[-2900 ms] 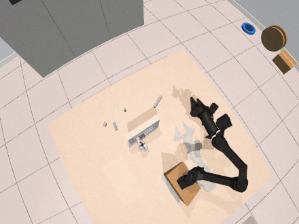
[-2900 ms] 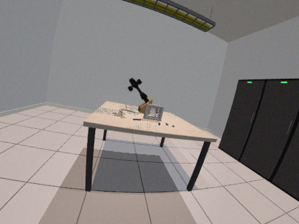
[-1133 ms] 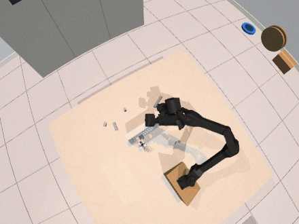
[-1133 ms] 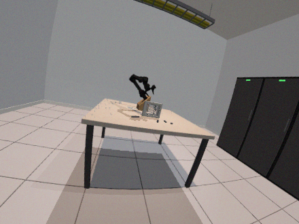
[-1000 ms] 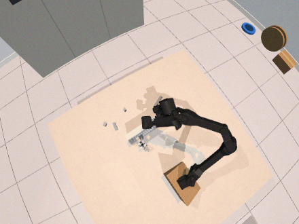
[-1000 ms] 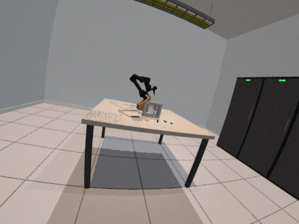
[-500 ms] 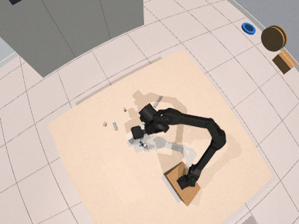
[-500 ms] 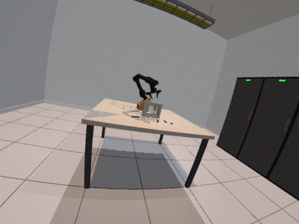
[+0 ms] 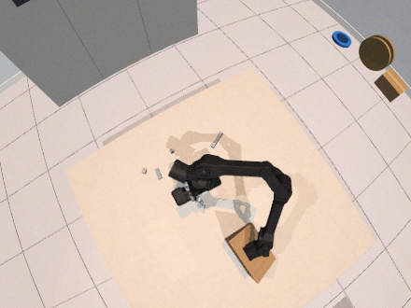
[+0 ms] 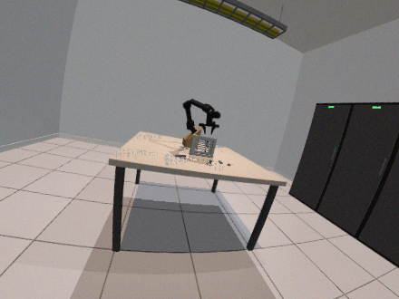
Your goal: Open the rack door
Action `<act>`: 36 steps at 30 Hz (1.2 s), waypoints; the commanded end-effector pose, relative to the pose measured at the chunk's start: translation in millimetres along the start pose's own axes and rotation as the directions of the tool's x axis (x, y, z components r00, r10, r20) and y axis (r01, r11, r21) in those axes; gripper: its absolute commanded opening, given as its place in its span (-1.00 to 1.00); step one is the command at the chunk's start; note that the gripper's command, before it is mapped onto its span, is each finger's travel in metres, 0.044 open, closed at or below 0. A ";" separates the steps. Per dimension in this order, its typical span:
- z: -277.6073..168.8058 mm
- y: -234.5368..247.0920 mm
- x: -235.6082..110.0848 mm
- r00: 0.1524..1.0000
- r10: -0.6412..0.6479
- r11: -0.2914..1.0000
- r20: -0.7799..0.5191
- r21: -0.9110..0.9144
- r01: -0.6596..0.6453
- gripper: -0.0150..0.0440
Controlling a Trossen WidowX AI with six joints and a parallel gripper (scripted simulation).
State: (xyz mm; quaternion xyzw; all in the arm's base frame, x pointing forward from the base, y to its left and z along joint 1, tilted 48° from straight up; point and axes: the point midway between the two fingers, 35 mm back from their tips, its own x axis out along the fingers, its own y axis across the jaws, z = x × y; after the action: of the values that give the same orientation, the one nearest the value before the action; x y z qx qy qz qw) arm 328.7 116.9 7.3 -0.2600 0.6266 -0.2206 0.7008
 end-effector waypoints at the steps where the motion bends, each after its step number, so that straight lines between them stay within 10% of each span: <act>1: -5.3 6.2 3.5 0.997 -0.068 0.997 -0.020 -0.040 0.068 0.48; 36: -10.0 7.0 50.2 0.991 -0.132 0.988 -0.031 -0.083 0.130 0.48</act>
State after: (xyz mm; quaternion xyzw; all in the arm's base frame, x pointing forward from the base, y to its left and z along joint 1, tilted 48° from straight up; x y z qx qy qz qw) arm 324.8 94.0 -33.1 -0.3223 0.6289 -0.2452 0.6637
